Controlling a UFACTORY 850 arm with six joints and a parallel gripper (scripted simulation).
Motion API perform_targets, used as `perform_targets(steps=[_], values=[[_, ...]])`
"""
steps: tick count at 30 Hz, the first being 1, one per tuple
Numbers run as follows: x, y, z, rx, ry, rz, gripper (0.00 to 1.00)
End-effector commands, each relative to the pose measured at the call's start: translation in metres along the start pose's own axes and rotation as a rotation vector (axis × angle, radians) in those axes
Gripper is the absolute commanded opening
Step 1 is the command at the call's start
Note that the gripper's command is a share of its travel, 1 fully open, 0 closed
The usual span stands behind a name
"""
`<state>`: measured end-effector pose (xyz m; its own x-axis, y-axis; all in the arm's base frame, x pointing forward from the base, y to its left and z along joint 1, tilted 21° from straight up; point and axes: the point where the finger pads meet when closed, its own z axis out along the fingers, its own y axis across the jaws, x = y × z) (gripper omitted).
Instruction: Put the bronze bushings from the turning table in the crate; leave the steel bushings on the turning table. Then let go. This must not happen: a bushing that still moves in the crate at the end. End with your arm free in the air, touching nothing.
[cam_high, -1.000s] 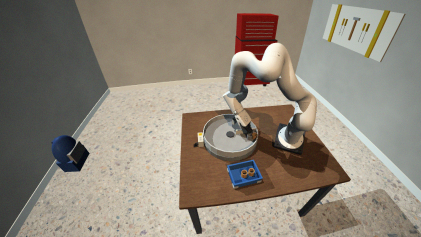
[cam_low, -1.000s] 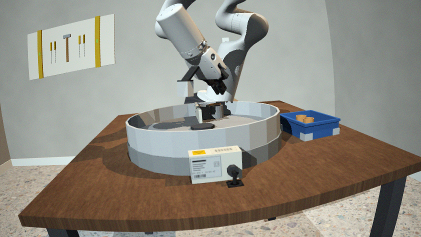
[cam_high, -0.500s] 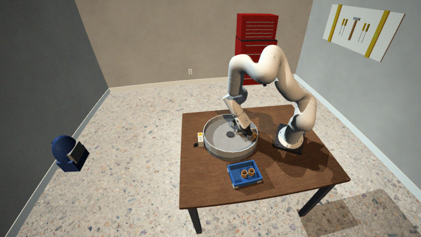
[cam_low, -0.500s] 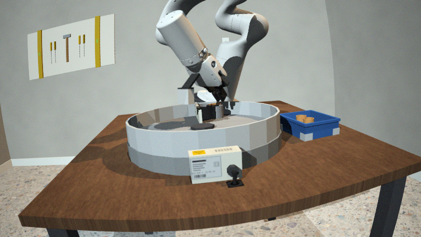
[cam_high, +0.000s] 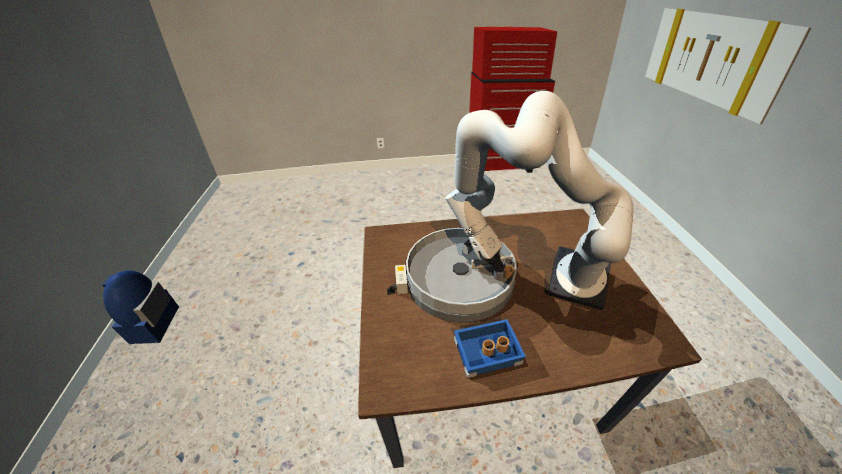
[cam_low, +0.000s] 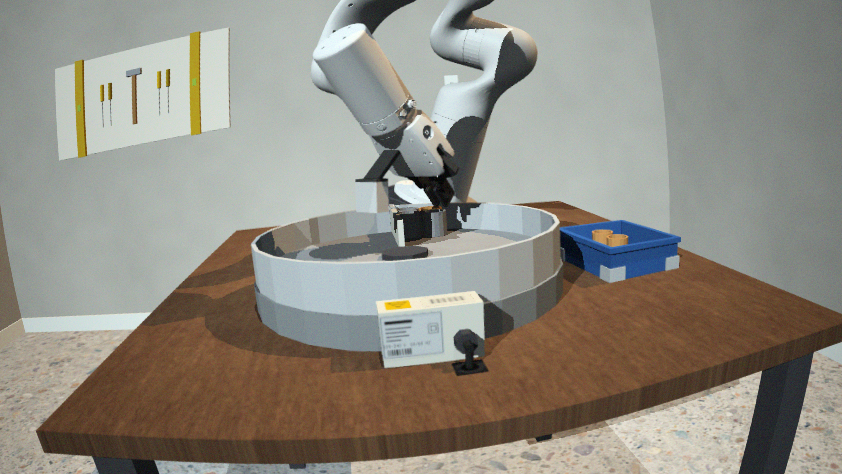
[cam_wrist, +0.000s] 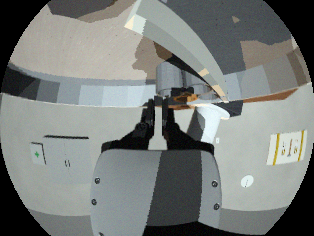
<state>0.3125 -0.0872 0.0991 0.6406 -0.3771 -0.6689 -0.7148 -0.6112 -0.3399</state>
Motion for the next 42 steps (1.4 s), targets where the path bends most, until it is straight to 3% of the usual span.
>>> perform_targets(steps=[1,37,38,42], values=[[0.0024,-0.0002,0.0021,0.0,0.001,0.0,0.1],[0.0101,-0.0002,0.0112,0.0,0.001,0.0,0.1],[0.0101,-0.0002,0.0112,0.0,0.001,0.0,0.0],[0.0101,-0.0002,0.0112,0.0,0.001,0.0,0.0]])
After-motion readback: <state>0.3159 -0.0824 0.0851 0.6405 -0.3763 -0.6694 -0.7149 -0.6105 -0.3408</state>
